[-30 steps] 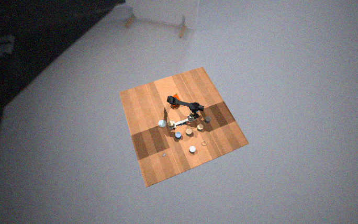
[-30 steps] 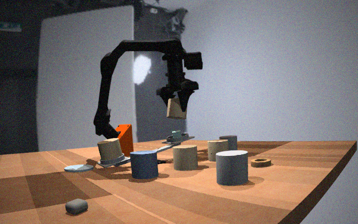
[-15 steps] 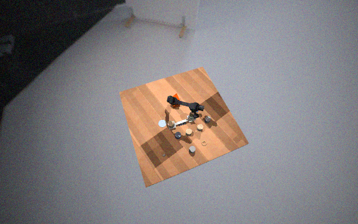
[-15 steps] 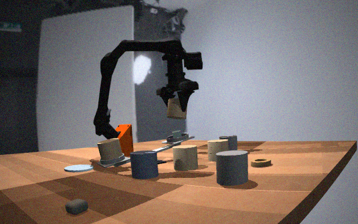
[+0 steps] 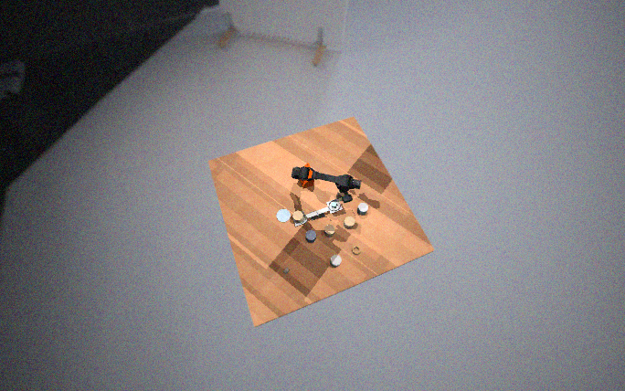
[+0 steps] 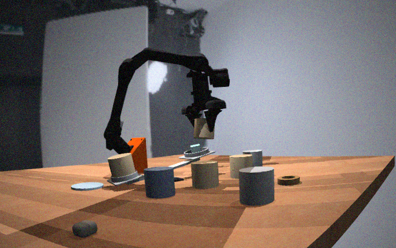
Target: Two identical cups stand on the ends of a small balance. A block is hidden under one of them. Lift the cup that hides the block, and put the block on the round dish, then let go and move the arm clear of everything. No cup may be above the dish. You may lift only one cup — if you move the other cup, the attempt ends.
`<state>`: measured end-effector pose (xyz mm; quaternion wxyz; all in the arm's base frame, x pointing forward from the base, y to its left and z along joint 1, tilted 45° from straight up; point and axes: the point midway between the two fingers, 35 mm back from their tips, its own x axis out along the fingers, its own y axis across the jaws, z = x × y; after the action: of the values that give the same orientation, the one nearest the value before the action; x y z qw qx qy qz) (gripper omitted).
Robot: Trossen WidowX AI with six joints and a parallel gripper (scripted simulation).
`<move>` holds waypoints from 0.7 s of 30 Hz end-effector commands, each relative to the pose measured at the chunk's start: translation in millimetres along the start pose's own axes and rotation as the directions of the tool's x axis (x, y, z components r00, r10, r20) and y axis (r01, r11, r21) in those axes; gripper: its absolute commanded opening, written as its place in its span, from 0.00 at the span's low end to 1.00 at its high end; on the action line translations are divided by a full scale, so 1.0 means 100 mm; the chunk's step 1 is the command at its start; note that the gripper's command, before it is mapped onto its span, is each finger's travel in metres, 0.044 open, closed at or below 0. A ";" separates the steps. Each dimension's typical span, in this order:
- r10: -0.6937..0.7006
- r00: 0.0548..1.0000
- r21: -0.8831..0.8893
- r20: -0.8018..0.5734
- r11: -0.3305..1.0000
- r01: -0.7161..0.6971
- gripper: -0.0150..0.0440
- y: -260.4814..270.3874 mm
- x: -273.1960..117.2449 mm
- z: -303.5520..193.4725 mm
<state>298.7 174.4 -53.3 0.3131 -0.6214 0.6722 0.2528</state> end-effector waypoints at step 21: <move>0.015 1.000 -0.010 -0.013 1.000 -0.015 0.25 0.66 0.96 0.59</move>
<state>238.3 171.6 -157.8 0.3118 -0.6176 0.6752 0.2559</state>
